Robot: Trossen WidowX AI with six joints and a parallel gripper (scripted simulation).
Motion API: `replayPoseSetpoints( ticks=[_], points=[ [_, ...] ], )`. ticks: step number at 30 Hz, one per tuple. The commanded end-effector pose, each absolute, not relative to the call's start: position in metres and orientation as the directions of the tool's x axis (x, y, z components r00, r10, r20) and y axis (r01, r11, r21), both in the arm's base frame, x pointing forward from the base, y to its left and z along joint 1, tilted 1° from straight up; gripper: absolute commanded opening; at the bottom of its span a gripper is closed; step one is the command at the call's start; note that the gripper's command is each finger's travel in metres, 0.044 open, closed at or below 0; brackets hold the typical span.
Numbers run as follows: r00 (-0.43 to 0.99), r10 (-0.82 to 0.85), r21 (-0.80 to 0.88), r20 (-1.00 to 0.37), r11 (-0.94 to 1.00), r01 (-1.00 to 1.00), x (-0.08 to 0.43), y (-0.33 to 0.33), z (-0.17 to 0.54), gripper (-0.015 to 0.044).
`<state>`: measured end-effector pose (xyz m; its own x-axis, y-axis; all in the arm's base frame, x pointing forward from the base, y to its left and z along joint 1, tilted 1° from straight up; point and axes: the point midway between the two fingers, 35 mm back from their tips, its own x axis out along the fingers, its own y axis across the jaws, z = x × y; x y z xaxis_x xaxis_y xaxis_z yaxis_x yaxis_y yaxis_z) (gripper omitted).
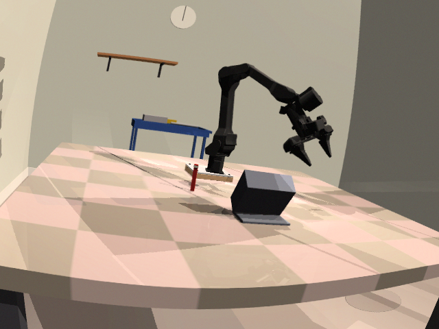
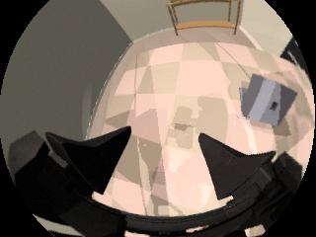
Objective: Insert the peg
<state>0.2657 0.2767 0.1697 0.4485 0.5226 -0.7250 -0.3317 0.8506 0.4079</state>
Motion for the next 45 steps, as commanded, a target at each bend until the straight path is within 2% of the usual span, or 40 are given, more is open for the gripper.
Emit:
replayPoseSetpoints(
  ticks=[1,23,45],
  points=[
    [0.458,0.475,0.369,-0.751,0.878,-0.306,0.278,0.260,0.164,0.0440],
    [0.449,0.262,0.220,-0.854,0.965,-0.144,0.319,0.164,0.144,0.0440],
    [0.359,0.100,0.094,-0.928,0.995,-0.032,0.327,0.067,0.132,0.0440]
  ],
)
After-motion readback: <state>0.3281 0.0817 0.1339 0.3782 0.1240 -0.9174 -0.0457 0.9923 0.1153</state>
